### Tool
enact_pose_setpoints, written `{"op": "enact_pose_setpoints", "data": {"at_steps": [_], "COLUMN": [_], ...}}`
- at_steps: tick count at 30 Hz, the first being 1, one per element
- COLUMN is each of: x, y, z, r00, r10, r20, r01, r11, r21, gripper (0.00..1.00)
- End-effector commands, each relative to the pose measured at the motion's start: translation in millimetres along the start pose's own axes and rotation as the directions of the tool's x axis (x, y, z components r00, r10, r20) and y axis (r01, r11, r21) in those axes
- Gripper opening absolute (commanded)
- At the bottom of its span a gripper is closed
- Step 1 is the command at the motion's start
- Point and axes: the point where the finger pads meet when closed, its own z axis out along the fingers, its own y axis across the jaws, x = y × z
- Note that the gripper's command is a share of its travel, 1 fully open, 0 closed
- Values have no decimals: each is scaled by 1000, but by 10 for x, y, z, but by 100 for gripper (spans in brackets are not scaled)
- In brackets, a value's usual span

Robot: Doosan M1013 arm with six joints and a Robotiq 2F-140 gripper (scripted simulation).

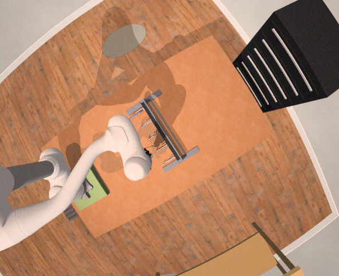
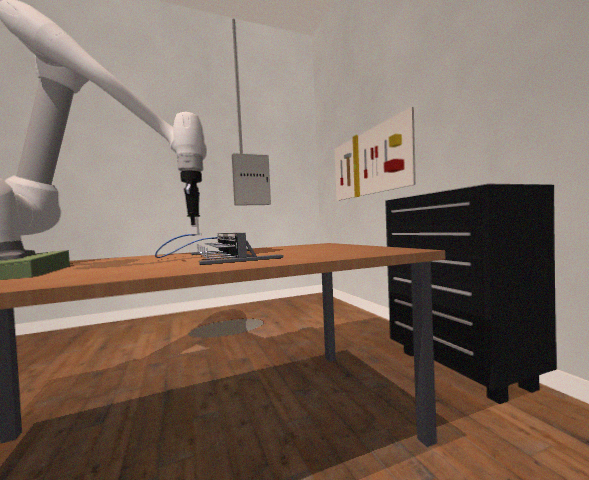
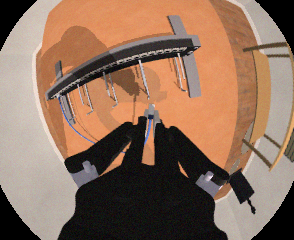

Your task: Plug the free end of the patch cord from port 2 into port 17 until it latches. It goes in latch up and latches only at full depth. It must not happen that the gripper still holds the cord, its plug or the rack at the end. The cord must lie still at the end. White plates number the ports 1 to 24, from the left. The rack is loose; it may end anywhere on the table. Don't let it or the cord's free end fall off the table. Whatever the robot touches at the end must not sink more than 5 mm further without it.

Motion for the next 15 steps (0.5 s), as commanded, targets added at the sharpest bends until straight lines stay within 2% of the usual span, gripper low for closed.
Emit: {"op": "enact_pose_setpoints", "data": {"at_steps": [1, 15], "x": [122, 291], "y": [-127, -323], "z": [-36, -91], "r00": [995, 966], "r10": [-97, -258], "r20": [3, 3], "r01": [97, 258], "r11": [995, 966], "r21": [7, 8], "gripper": [0, 0]}}
